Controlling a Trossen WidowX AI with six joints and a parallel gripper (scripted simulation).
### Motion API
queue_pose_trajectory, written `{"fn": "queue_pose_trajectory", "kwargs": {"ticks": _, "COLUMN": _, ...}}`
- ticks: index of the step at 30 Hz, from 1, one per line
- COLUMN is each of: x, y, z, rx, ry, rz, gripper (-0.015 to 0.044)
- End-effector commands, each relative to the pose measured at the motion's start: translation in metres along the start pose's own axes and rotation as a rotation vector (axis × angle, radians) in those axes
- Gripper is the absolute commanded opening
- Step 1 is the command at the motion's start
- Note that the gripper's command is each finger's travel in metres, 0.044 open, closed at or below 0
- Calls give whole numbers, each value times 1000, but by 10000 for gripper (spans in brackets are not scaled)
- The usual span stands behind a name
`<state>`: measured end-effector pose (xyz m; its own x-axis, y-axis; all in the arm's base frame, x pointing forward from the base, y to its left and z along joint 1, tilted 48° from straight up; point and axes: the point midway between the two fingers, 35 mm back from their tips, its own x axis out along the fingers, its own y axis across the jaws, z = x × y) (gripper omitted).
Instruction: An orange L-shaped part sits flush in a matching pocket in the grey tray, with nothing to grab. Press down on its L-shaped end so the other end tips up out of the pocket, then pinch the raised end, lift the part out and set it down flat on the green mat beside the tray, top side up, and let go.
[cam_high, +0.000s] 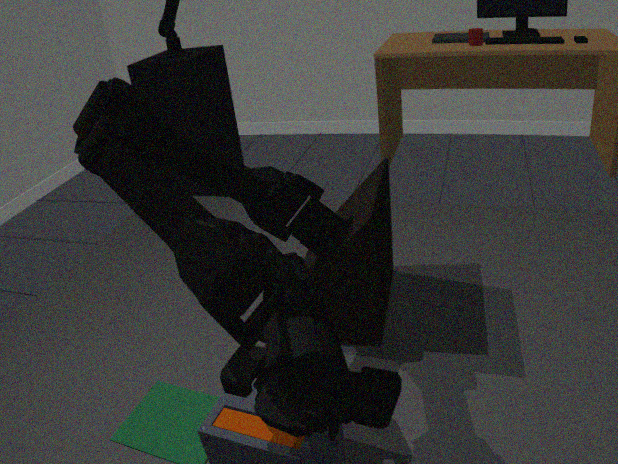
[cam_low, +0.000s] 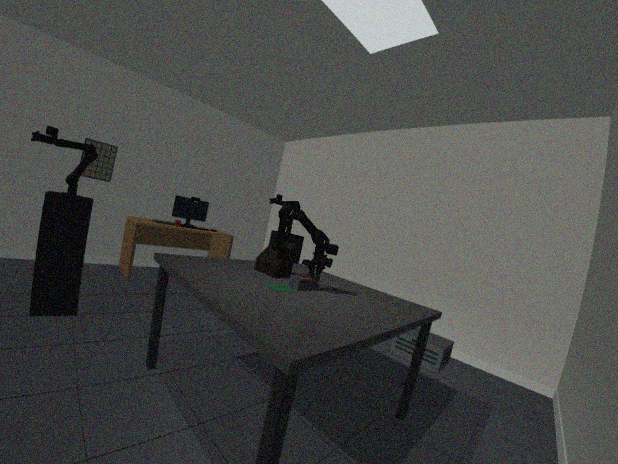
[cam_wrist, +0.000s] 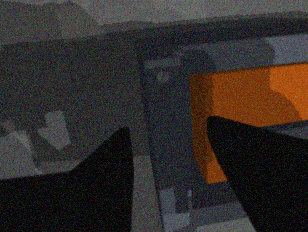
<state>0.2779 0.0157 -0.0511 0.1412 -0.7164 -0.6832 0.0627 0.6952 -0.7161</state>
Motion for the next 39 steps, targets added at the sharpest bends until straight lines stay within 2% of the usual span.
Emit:
{"fn": "queue_pose_trajectory", "kwargs": {"ticks": 1, "x": 10, "y": 0, "z": -3, "rx": -13, "ry": 7, "rz": -9, "gripper": 180}}
{"fn": "queue_pose_trajectory", "kwargs": {"ticks": 14, "x": 30, "y": -1, "z": -3, "rx": -13, "ry": 7, "rz": -12, "gripper": 180}}
{"fn": "queue_pose_trajectory", "kwargs": {"ticks": 39, "x": 28, "y": 1, "z": -2, "rx": -6, "ry": 1, "rz": -1, "gripper": 180}}
